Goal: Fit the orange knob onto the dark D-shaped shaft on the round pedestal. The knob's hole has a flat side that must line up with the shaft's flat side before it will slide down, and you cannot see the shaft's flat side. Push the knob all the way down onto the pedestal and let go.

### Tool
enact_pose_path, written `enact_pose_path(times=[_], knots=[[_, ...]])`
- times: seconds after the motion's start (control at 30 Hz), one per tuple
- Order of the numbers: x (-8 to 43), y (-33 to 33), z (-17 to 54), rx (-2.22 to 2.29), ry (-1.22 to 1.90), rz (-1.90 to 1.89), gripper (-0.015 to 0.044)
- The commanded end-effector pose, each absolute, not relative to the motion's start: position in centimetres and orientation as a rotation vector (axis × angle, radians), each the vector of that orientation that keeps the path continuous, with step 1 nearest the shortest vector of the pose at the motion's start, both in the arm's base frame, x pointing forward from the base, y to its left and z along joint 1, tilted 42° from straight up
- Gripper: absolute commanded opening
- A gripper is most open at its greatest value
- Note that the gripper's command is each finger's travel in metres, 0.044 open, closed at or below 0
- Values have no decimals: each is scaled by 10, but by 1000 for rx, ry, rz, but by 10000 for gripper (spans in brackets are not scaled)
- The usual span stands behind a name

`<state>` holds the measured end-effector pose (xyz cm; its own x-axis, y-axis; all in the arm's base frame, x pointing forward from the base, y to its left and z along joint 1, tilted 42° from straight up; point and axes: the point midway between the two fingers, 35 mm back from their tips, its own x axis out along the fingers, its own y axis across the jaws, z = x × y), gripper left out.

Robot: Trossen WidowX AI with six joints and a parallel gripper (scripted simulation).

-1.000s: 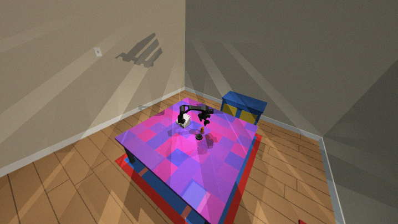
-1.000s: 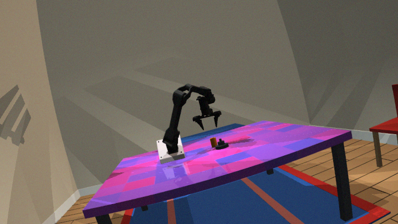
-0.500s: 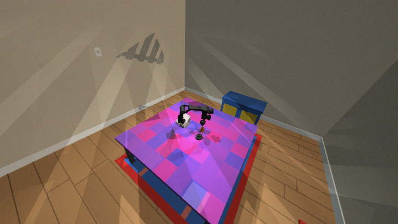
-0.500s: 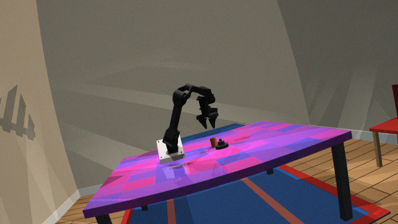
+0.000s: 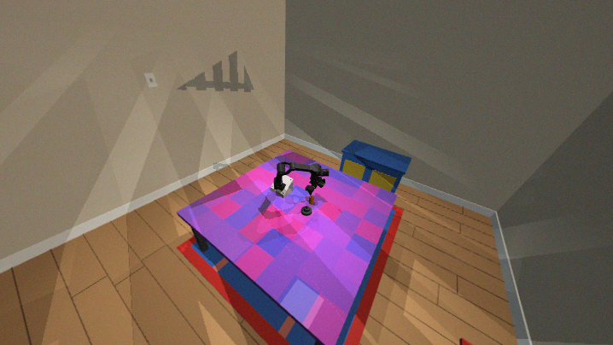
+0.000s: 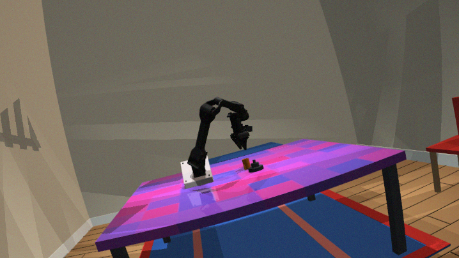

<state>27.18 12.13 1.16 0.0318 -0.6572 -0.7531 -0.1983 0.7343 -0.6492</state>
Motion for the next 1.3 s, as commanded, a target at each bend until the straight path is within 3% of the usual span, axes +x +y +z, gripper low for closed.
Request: enact_pose_path(times=[0.0,1.27], knots=[[271,103,-5,-694,1522,-453,440],[274,65,-48,-694,1521,-453,440]])
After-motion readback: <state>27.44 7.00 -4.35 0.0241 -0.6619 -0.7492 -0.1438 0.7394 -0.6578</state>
